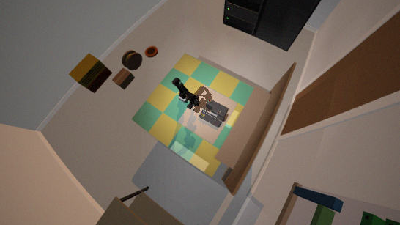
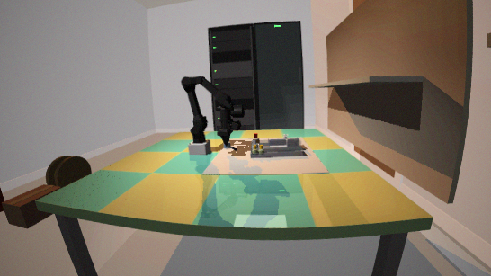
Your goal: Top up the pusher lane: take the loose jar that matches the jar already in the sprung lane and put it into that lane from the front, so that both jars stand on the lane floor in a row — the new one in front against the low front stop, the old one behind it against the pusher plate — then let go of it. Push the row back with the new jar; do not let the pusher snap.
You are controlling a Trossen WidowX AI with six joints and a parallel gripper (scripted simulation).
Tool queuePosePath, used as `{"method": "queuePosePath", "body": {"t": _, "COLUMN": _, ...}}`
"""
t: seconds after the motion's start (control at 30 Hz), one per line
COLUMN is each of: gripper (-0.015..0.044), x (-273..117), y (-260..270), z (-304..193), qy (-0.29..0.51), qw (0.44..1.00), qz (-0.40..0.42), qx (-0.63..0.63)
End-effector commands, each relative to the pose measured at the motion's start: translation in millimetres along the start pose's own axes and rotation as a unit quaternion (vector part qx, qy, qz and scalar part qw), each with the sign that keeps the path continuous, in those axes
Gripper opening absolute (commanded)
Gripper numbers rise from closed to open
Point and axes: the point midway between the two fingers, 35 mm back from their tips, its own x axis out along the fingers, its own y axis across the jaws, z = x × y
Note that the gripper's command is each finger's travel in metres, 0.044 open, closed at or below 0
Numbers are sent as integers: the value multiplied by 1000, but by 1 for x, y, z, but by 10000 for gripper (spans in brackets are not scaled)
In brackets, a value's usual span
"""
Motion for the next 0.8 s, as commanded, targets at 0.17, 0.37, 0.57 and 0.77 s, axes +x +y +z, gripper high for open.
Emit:
{"method": "queuePosePath", "body": {"t": 0.17, "gripper": 0, "x": -49, "y": -4, "z": 3, "qy": -8, "qw": 1000, "qz": -3, "qx": 0}}
{"method": "queuePosePath", "body": {"t": 0.37, "gripper": 0, "x": -78, "y": -5, "z": -1, "qy": -8, "qw": 1000, "qz": -3, "qx": 0}}
{"method": "queuePosePath", "body": {"t": 0.57, "gripper": 0, "x": -78, "y": -4, "z": 5, "qy": -8, "qw": 1000, "qz": -3, "qx": -2}}
{"method": "queuePosePath", "body": {"t": 0.77, "gripper": 0, "x": -72, "y": 0, "z": 30, "qy": -9, "qw": 1000, "qz": -3, "qx": -7}}
